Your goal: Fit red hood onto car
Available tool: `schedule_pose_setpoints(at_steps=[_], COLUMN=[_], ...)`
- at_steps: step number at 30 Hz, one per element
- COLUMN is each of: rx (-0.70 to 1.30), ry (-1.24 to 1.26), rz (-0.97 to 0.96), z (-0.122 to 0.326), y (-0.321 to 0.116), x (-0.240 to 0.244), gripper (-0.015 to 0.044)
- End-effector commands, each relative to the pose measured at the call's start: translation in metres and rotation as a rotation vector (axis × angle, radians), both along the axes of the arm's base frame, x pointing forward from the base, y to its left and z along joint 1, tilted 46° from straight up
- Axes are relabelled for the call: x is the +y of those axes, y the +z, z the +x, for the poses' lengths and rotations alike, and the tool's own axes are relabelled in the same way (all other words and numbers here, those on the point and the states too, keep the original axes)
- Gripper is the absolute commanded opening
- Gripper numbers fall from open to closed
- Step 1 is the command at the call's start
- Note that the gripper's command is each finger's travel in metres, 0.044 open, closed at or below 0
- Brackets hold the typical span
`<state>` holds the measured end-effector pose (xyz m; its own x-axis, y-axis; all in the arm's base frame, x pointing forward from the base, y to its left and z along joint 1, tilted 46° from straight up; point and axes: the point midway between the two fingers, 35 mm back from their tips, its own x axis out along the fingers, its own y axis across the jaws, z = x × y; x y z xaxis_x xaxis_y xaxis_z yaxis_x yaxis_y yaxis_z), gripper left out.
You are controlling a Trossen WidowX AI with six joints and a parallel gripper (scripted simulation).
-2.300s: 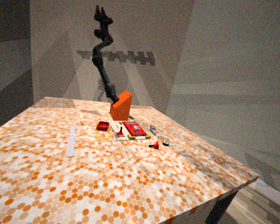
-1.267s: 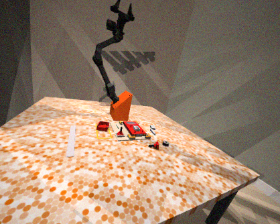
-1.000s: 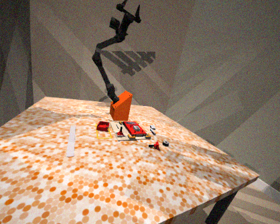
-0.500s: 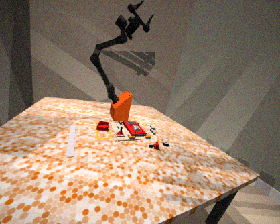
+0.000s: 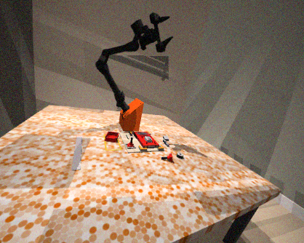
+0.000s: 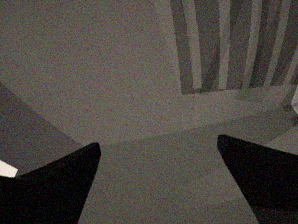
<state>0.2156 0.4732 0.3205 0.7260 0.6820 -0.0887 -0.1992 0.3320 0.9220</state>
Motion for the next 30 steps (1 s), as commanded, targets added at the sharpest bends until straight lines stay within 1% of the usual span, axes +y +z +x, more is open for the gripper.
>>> schedule_pose_setpoints(at_steps=[1, 9, 16, 23, 30], rx=[-0.01, -0.002, 0.036, 0.102, 0.198], ry=[-0.066, -0.205, -0.307, -0.386, -0.437], rz=[-0.116, -0.387, -0.63, -0.872, -1.111], z=[0.025, 0.079, 0.115, 0.138, 0.147], y=[-0.021, -0.067, -0.105, -0.139, -0.167], x=[-0.02, -0.075, -0.134, -0.2, -0.272], gripper=[0.044, 0.044, 0.044, 0.044, 0.044])
